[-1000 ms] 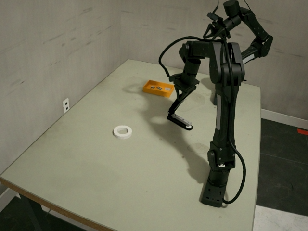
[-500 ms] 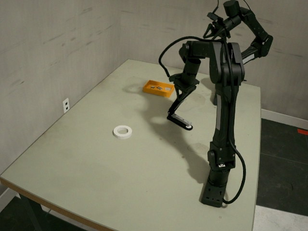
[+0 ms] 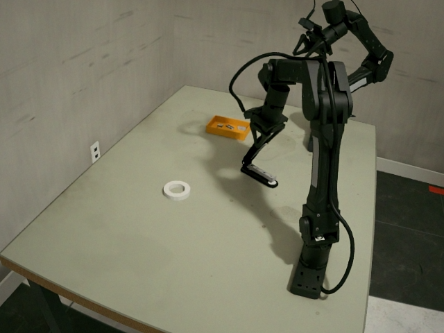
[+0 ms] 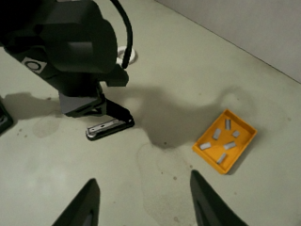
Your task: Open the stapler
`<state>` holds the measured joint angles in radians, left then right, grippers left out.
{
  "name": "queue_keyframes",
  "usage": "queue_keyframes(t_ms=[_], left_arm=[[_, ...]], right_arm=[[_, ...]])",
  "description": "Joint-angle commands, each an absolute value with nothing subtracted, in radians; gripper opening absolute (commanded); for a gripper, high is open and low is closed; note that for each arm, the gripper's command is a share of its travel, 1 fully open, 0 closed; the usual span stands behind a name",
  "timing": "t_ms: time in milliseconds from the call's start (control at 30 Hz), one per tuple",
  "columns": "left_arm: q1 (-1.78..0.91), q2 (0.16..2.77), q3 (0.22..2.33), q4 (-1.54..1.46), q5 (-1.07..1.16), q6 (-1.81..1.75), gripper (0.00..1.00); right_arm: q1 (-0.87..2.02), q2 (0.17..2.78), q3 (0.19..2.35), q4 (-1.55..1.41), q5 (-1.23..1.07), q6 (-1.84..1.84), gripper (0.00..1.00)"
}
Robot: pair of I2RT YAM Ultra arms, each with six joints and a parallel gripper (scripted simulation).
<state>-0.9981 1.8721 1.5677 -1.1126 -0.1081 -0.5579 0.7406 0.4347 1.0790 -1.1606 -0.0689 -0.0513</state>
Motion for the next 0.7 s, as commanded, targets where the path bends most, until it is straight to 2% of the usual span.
queue_keyframes(t_ms=[0,433,667], left_arm=[[-0.989,1.846,1.6,-1.131,-0.104,-0.548,0.46],[-1.002,1.815,1.636,-1.17,-0.109,-0.558,0.46],[-1.024,1.81,1.734,-1.27,-0.121,-0.58,0.46]], right_arm=[[0.743,0.412,1.109,-1.174,-0.075,-0.06,0.57],[0.743,0.412,1.109,-1.174,-0.075,-0.06,0.57],[0.743,0.412,1.109,-1.174,-0.075,-0.06,0.57]])
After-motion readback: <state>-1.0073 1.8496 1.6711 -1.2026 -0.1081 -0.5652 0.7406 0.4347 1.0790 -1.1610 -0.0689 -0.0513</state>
